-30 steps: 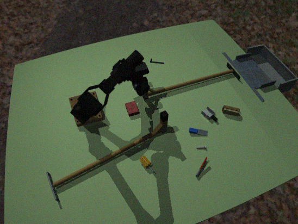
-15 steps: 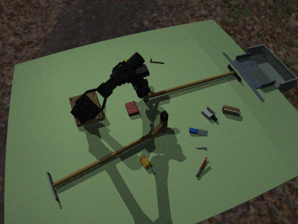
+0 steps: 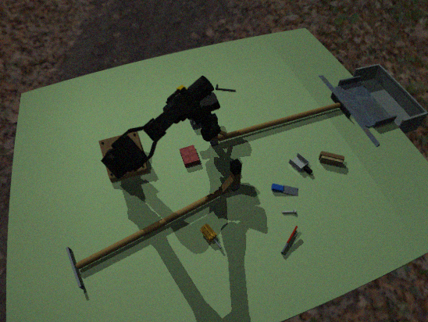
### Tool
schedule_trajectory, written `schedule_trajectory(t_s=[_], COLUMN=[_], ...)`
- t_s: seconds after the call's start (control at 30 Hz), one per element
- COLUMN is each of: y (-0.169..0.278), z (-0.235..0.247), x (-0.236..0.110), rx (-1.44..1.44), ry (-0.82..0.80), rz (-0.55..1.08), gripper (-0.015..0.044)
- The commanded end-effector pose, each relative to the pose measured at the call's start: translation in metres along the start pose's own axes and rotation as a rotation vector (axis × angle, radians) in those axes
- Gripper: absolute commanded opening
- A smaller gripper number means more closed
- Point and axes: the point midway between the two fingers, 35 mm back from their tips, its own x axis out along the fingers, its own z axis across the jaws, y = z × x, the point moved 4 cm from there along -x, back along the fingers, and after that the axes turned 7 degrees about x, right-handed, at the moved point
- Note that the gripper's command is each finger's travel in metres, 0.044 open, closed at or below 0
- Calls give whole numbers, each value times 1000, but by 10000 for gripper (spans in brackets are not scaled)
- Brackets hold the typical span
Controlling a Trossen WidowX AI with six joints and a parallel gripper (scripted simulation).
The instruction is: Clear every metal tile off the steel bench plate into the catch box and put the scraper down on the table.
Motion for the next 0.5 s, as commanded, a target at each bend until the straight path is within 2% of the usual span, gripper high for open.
schedule_trajectory(t_s=[0.0, 0.47], y=[-10, -27], z=[-1, -2], x=[3, 16], rx=[9, 11], ry=[-2, 1], rz=[-12, -16], gripper=[0, 0])
